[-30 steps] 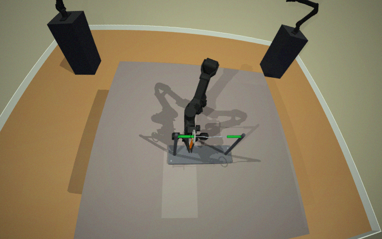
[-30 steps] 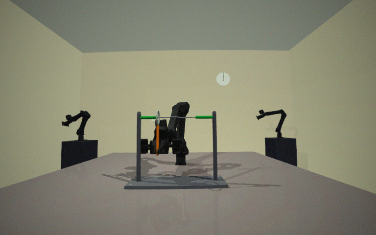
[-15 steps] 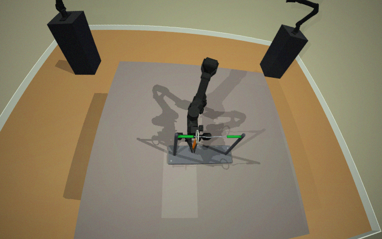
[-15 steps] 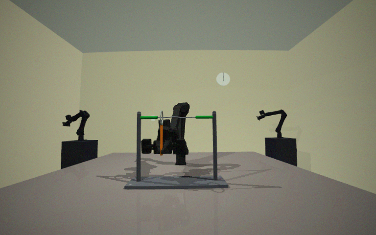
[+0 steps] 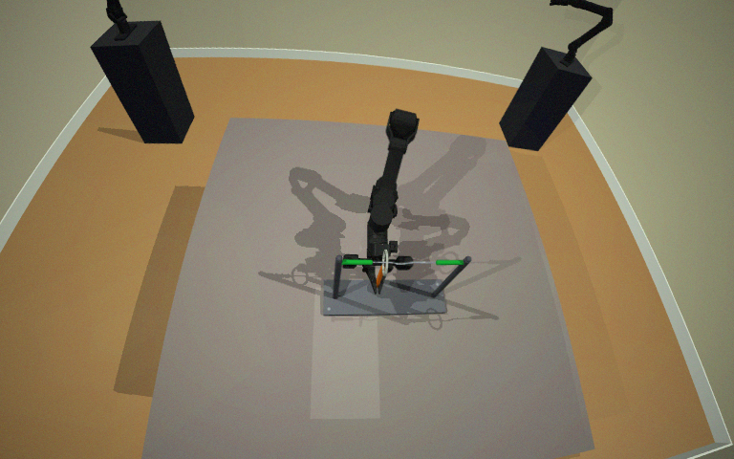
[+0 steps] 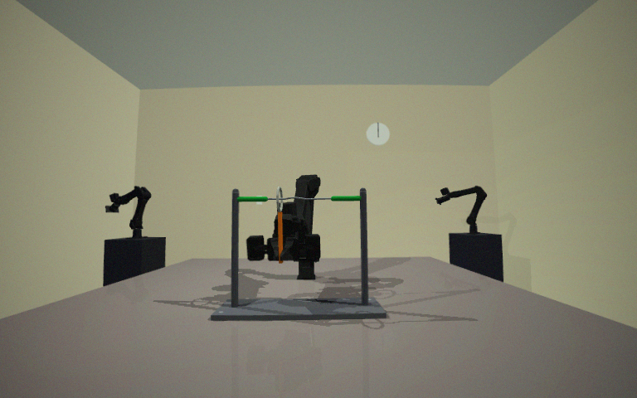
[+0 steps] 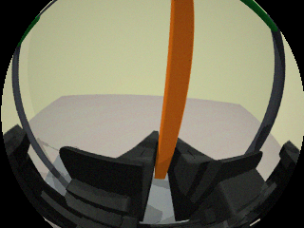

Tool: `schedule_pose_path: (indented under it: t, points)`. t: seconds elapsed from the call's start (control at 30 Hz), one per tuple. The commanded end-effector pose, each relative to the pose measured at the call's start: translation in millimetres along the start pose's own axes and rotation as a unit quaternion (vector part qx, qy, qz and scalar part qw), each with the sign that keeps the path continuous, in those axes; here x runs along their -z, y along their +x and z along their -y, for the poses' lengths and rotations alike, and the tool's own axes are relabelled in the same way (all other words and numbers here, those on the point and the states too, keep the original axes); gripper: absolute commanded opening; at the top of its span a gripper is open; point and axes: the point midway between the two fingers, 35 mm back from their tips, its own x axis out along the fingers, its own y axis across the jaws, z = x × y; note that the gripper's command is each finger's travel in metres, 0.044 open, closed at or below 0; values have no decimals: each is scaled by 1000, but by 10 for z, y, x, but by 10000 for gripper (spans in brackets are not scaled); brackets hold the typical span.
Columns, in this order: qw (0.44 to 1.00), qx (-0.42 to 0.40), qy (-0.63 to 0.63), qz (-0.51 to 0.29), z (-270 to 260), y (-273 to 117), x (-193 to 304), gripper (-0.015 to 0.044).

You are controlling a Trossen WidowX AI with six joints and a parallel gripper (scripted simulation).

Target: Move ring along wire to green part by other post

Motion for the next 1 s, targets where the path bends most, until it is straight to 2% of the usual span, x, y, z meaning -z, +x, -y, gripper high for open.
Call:
schedule_pose_path:
  t: [0.0,0.5,0.97]
  points:
    - [1000,10,10,1,-64,-7,-9,-150]
    - [999,36,31,1,-263,10,-23,-150]
    - [1000,0,-5,-4,-315,20,-38,-150]
